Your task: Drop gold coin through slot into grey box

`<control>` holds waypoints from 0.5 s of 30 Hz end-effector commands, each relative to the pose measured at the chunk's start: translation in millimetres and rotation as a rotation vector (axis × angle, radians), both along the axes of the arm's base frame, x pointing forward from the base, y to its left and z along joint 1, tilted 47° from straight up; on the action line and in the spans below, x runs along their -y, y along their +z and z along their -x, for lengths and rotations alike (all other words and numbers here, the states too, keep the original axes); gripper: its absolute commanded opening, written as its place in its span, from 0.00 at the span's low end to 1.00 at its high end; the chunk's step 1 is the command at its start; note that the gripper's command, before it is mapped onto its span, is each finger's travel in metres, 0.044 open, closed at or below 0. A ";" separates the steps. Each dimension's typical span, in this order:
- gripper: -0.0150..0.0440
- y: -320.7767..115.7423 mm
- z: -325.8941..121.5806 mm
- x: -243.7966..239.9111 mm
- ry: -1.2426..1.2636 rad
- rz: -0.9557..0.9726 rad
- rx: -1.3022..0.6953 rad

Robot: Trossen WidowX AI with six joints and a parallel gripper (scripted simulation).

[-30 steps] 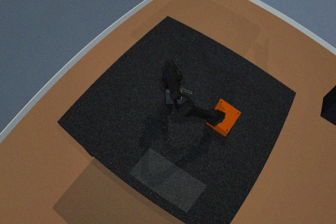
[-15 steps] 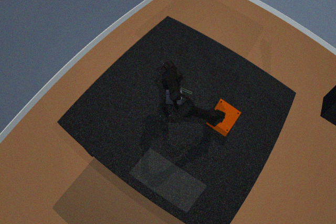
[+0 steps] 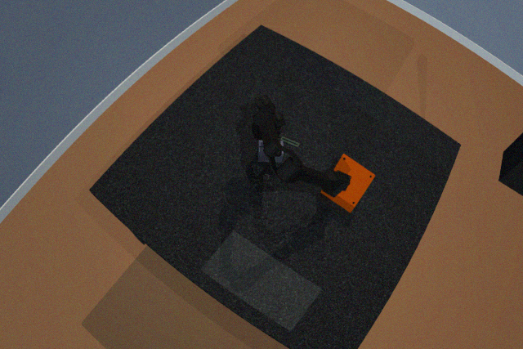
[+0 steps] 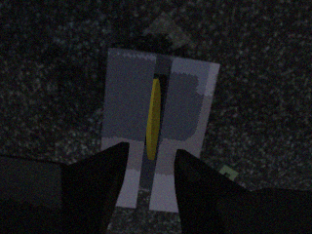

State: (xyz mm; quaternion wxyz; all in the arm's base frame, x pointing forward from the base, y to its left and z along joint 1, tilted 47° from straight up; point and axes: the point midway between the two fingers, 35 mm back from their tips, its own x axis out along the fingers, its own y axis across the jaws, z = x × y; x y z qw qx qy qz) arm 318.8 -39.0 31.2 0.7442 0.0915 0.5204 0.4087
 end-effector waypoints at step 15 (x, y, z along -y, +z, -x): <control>0.93 14.0 2.6 14.6 0.000 0.001 0.000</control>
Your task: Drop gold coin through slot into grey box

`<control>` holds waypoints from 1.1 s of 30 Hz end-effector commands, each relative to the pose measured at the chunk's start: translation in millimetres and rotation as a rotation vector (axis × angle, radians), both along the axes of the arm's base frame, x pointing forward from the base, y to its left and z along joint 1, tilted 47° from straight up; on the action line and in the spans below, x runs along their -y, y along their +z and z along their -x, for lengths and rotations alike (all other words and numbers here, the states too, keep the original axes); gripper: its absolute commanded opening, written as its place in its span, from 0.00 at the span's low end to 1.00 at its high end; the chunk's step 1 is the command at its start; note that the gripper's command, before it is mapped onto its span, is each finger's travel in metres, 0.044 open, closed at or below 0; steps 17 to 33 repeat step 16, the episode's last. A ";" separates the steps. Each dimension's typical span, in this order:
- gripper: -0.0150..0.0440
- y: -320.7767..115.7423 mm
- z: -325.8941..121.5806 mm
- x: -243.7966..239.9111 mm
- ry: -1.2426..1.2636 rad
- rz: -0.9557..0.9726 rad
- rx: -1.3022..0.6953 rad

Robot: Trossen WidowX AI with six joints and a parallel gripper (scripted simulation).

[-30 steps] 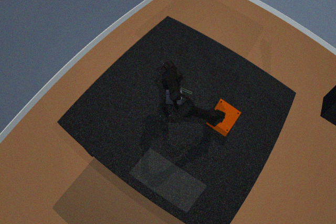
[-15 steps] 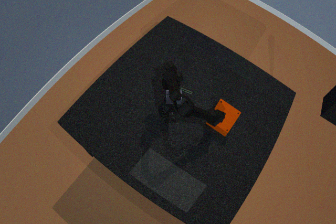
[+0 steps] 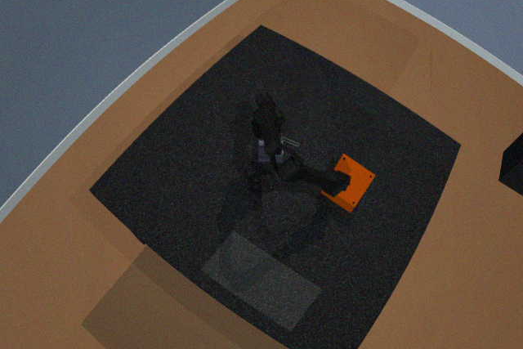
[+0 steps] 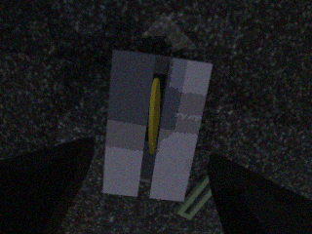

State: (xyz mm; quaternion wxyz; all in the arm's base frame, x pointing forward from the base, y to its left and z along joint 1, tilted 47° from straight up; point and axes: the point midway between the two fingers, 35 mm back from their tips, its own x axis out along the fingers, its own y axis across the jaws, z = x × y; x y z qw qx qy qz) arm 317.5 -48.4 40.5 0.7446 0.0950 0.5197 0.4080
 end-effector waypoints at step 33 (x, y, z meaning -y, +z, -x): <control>1.00 33.7 8.9 31.8 0.002 -0.002 -0.001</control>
